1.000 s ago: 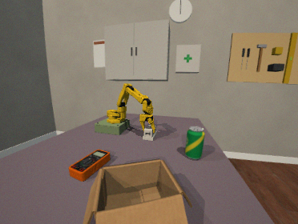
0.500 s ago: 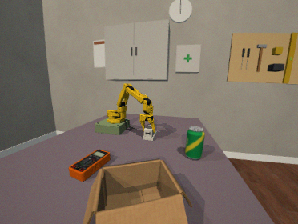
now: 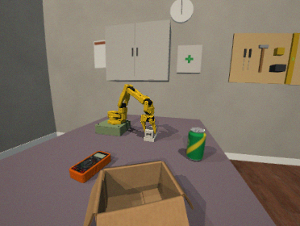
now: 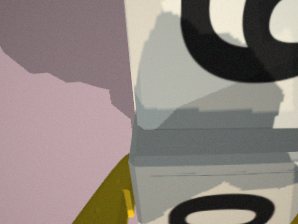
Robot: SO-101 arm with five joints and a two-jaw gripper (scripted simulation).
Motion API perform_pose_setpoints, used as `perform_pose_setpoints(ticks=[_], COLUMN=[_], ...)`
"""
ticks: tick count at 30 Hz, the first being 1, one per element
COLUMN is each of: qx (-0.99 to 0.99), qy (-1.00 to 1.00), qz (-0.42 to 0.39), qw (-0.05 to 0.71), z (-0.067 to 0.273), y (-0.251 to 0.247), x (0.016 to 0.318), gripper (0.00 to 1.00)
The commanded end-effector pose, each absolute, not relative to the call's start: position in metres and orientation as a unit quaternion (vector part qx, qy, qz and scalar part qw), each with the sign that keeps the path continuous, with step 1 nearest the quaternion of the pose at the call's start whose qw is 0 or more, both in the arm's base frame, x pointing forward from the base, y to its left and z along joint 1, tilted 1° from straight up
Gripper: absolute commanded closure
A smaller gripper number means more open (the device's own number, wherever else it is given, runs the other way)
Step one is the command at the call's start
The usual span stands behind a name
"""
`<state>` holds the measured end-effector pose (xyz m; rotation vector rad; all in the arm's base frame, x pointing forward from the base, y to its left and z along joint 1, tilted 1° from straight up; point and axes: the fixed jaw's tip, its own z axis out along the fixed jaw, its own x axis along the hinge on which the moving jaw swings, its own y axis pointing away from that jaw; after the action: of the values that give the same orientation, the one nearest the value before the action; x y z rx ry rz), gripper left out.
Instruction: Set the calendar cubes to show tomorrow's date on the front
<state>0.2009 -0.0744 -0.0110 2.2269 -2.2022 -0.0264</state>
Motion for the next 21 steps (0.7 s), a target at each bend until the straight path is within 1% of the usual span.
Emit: perform_pose_setpoints(ticks=[1, 21], qx=[0.709, 0.709], qy=[-0.705, -0.705], qz=[-0.003, -0.003], qw=[0.002, 0.002], z=[-0.0077, -0.0037], y=[-0.0747, -0.0751], x=[0.2036, 0.2048], gripper=[1.00, 1.00])
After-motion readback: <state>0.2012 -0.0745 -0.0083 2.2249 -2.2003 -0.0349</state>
